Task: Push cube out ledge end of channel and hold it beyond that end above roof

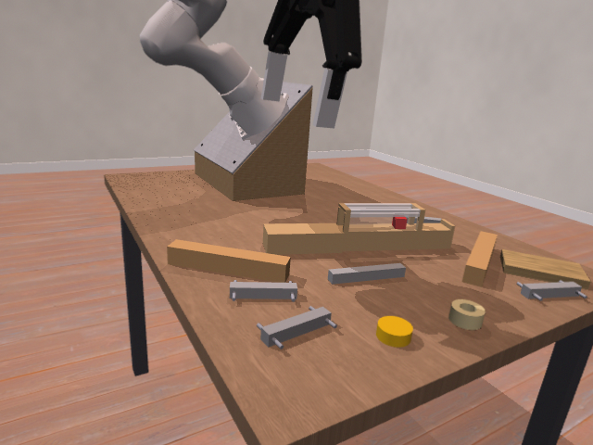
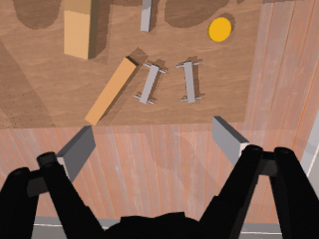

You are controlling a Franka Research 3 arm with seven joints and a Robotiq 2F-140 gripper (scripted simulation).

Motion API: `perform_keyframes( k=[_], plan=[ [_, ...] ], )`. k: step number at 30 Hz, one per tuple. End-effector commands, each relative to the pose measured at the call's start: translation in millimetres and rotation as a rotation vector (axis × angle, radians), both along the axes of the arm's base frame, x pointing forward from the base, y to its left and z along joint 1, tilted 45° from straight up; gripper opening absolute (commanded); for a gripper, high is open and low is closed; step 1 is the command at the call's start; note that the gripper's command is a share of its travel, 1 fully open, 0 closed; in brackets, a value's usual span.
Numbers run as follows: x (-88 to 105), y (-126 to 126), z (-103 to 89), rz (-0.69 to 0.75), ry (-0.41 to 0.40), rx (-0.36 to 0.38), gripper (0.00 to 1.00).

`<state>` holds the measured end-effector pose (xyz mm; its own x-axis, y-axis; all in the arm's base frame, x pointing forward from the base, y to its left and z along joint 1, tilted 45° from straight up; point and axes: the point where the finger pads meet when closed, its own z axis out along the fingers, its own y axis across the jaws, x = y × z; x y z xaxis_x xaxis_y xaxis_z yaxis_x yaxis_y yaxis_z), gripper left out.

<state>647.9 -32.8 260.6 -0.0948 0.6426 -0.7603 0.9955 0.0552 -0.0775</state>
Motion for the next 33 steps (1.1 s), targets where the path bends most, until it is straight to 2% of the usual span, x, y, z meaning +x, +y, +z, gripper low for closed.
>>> perform_keyframes(
  k=[1,17,18,19,20,21,23,24,25,29,30,33],
  plan=[
    [0.0,0.1,0.1,0.0,0.0,0.0,1.0],
    [0.0,0.1,0.1,0.0,0.0,0.0,1.0],
    [0.4,0.1,-2.0,0.0,-0.003,0.0,0.0],
    [2.2,0.5,-13.9,-0.002,-0.017,-0.002,0.0],
    [5.1,1.5,-39.5,-0.004,-0.047,-0.003,0.0],
    [6.3,3.5,-75.1,-0.008,-0.088,0.002,0.0],
    [6.5,3.6,-77.9,-0.008,-0.088,0.002,0.0],
    [2.6,6.1,-113.7,-0.014,-0.133,0.016,0.0],
    [3.5,6.9,-124.0,-0.014,-0.133,0.016,0.0],
    [3.5,6.9,-124.0,-0.014,-0.133,0.016,0.0],
    [-4.7,11.1,-170.5,-0.023,-0.172,0.038,0.0],
    [-4.7,11.1,-170.5,-0.023,-0.172,0.038,0.0]
  ],
)
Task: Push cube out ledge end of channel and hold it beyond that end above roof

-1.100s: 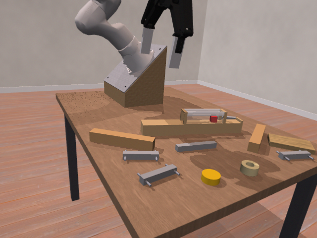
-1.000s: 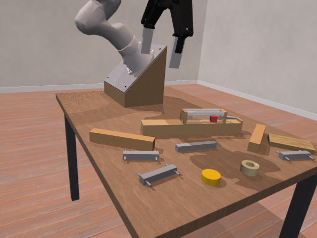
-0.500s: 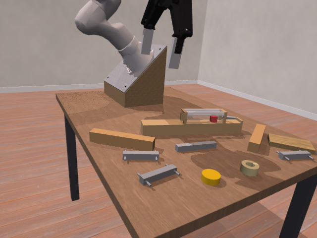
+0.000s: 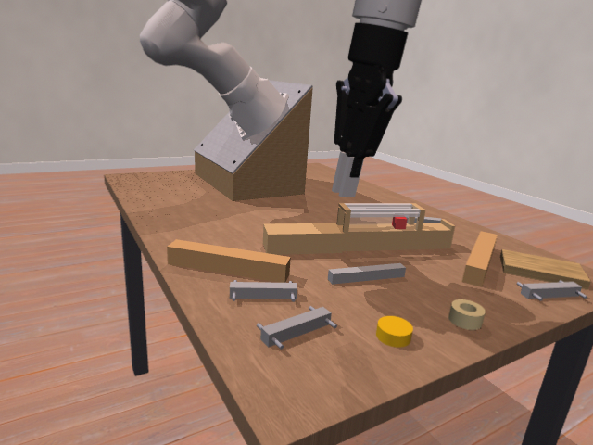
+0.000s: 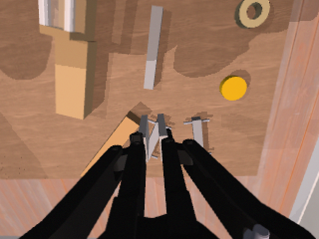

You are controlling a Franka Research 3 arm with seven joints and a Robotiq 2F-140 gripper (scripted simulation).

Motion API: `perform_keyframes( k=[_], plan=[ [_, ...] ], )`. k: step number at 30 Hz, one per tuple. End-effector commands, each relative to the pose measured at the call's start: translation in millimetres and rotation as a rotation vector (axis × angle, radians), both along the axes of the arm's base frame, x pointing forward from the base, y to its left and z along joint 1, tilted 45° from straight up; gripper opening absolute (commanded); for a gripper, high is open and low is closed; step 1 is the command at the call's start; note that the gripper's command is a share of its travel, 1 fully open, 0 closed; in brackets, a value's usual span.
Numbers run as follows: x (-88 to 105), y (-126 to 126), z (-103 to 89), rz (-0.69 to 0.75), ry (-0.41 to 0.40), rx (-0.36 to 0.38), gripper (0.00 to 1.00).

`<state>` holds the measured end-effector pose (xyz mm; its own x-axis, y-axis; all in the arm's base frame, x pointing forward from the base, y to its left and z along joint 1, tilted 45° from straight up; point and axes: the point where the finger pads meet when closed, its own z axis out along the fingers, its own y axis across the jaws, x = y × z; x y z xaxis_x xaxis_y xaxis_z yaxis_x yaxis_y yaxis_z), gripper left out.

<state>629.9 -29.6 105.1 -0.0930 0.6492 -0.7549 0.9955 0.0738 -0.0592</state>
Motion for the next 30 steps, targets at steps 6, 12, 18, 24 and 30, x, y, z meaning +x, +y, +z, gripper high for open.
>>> perform_keyframes(
  k=[6,12,18,24,30],
  plan=[
    [2.2,12.1,-54.1,-0.052,-0.182,0.055,0.0],
    [-7.7,15.3,-80.6,-0.062,-0.199,0.076,0.0],
    [-13.9,17.2,-95.0,-0.068,-0.207,0.088,0.0],
    [-13.9,17.2,-95.0,-0.068,-0.207,0.088,0.0],
    [-13.9,17.2,-95.0,-0.068,-0.207,0.088,0.0]
  ],
)
